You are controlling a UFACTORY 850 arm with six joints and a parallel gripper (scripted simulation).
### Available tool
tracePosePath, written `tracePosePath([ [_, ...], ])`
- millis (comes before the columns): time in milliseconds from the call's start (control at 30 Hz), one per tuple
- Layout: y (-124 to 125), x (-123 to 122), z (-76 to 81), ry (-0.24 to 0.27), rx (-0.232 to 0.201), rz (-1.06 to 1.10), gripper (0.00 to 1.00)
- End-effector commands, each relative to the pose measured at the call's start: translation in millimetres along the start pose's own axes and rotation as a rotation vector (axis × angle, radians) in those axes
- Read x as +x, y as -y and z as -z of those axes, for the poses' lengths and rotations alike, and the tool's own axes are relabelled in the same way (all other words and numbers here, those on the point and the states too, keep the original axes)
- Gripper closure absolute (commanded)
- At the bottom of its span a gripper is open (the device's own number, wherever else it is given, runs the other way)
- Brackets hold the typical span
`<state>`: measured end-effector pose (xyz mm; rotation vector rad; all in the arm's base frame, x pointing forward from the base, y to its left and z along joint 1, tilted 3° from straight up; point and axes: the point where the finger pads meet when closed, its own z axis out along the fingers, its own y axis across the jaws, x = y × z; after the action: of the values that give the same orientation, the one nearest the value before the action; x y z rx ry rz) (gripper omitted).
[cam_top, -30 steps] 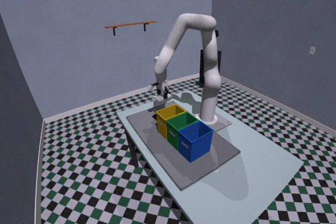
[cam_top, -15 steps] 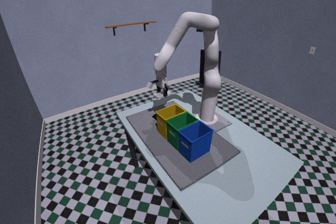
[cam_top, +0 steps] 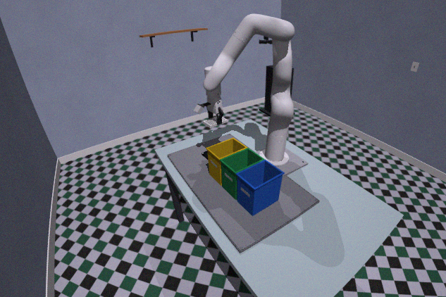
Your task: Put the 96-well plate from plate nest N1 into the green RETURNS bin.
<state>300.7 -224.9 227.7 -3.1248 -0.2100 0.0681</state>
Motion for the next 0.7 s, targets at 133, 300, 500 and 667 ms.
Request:
tracePosePath([
  [133,0,0,2.8,-0.001,-0.001,0.000,1.00],
  [300,0,0,2.8,-0.001,-0.001,0.000,1.00],
  [500,16,4,2.3,-0.001,-0.001,-0.029,1.00],
  [667,29,7,2.0,-0.001,-0.001,-0.029,1.00],
])
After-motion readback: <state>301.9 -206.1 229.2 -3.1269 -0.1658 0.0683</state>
